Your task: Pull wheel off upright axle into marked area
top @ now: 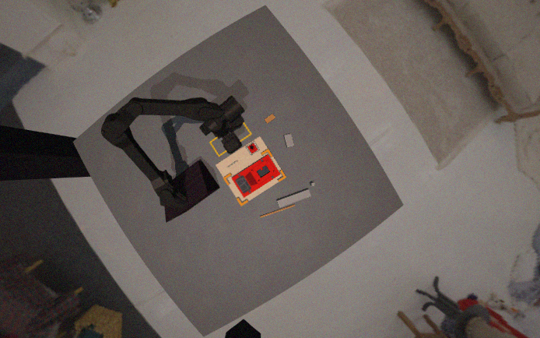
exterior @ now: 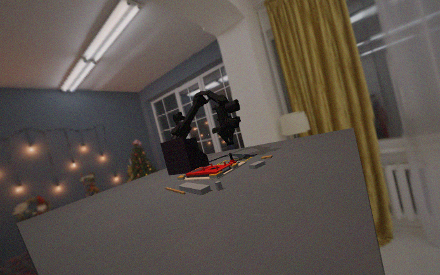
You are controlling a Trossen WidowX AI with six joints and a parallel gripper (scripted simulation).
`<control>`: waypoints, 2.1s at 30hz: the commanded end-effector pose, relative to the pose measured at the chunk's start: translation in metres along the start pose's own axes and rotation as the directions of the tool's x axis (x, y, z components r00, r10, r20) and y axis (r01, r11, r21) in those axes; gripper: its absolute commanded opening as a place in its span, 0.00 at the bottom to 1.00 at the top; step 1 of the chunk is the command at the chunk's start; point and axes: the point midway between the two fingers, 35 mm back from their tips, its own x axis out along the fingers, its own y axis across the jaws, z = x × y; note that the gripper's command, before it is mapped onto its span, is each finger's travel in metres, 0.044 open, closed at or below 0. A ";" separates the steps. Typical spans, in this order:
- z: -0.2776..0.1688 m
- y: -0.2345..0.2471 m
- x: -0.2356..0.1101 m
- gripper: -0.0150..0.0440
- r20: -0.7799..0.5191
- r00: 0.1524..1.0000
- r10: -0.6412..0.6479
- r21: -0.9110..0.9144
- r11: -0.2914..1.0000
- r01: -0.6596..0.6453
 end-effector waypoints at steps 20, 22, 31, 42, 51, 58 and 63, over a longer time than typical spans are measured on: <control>-0.005 0.001 0.096 0.25 -0.010 1.000 0.008 0.009 1.000 -0.007; -0.005 0.001 0.096 0.25 -0.010 1.000 0.008 0.009 1.000 -0.007; -0.004 0.003 0.092 0.65 -0.015 1.000 0.012 0.002 1.000 -0.012; -0.003 0.002 0.032 0.76 -0.010 1.000 0.005 0.008 1.000 -0.005; -0.050 -0.026 0.002 1.00 -0.010 1.000 -0.006 0.013 1.000 0.006; -0.084 -0.037 -0.014 1.00 -0.014 1.000 0.001 0.012 1.000 0.000; -0.084 -0.037 -0.014 1.00 -0.014 1.000 0.001 0.012 1.000 0.000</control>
